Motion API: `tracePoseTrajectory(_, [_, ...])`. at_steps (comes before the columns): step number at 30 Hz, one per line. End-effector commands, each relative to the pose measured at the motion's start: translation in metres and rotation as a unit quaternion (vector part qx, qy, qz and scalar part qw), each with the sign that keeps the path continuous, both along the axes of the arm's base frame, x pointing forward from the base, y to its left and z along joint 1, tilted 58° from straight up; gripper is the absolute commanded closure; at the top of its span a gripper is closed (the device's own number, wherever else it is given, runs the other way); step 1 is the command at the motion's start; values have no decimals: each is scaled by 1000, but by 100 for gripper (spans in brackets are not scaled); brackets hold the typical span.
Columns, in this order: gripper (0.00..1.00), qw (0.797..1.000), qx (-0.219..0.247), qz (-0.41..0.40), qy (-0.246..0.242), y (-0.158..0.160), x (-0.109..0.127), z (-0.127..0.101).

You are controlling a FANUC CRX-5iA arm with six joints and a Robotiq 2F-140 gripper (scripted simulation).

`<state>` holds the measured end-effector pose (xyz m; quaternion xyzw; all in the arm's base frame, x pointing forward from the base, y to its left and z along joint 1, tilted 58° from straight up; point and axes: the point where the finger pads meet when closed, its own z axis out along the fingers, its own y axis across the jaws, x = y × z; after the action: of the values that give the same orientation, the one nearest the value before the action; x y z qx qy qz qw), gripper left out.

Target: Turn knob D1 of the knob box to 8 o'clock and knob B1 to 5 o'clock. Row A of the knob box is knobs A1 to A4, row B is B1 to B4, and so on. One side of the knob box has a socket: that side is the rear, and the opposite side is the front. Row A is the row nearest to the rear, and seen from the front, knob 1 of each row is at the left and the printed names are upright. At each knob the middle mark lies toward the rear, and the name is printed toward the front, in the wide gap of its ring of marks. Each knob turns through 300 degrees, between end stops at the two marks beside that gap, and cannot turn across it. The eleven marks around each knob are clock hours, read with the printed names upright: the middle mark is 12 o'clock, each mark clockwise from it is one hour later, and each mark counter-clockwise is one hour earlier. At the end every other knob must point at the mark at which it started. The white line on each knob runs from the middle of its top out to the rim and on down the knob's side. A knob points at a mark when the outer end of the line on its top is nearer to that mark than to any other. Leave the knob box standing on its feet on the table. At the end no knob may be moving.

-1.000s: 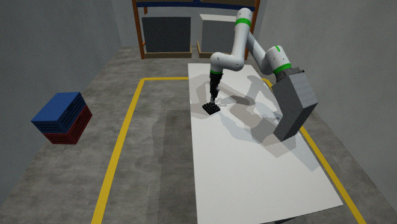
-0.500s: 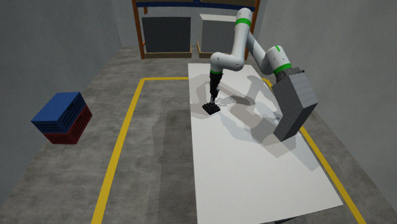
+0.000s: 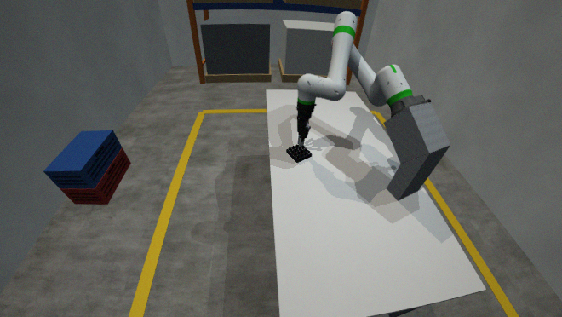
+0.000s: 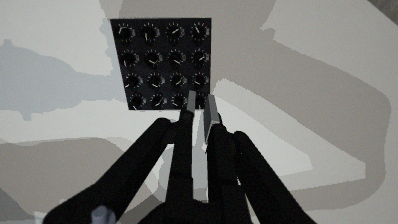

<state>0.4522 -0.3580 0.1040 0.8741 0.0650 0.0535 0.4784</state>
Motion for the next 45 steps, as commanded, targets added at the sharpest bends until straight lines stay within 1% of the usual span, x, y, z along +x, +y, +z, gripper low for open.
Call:
tracePoseTrajectory(1, [95, 1000, 0, 0, 0, 0, 0, 0])
tracePoseTrajectory(34, [95, 1000, -1, 2, 3, 0, 0, 0])
tracePoseTrajectory(39, [95, 999, -5, 18, 27, 0, 0, 0])
tracePoseTrajectory(45, [95, 995, -16, 56, 86, 0, 0, 0])
